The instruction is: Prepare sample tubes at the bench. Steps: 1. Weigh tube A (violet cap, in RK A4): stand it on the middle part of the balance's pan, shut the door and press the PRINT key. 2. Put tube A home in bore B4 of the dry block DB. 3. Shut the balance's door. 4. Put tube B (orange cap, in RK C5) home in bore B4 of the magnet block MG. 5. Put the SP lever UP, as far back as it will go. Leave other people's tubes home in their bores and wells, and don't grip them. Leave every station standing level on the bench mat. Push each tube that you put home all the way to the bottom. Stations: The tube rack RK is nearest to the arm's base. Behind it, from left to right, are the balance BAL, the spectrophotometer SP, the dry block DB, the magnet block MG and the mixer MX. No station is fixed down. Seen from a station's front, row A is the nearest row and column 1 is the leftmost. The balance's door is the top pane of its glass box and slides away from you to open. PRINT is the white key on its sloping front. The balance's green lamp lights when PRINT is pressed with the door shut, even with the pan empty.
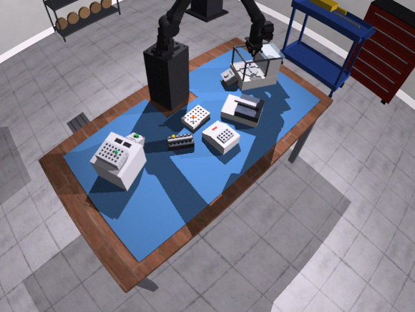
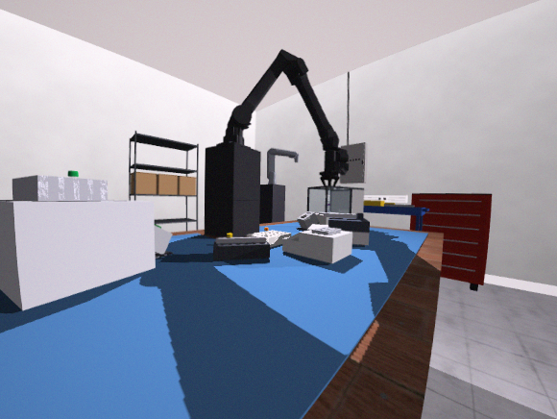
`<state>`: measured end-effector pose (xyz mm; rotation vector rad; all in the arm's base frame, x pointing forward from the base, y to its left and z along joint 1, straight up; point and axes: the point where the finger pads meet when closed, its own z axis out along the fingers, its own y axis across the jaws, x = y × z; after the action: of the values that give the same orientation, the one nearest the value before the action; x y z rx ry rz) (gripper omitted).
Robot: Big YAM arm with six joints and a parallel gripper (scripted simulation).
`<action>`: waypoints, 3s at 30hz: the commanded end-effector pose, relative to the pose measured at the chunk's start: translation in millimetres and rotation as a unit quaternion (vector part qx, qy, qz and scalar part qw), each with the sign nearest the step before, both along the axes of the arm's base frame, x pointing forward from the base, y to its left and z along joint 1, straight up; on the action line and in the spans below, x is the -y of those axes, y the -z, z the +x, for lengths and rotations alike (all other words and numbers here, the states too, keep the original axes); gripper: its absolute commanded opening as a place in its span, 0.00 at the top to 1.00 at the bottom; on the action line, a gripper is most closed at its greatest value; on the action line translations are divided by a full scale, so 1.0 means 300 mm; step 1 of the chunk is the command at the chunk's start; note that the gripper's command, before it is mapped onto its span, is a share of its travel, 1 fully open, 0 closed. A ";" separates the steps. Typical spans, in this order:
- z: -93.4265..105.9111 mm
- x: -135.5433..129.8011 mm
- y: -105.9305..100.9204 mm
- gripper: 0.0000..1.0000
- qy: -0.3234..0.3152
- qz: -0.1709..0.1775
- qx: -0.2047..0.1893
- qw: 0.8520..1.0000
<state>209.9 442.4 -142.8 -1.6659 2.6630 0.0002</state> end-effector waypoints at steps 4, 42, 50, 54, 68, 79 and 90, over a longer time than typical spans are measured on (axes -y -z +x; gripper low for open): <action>0.002 -0.006 -0.075 0.64 -0.005 0.006 0.003 1.000; 0.012 -0.029 -0.279 0.64 -0.005 0.014 0.007 1.000; 0.016 -0.034 -0.274 0.64 -0.001 0.013 0.006 1.000; 0.016 -0.034 -0.274 0.64 -0.001 0.013 0.006 1.000; 0.016 -0.034 -0.274 0.64 -0.001 0.013 0.006 1.000; 0.016 -0.034 -0.274 0.64 -0.001 0.013 0.006 1.000; 0.029 -0.078 -0.354 0.70 0.000 0.028 0.013 1.000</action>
<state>208.3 439.1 -69.0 -1.6695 2.6688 -0.0067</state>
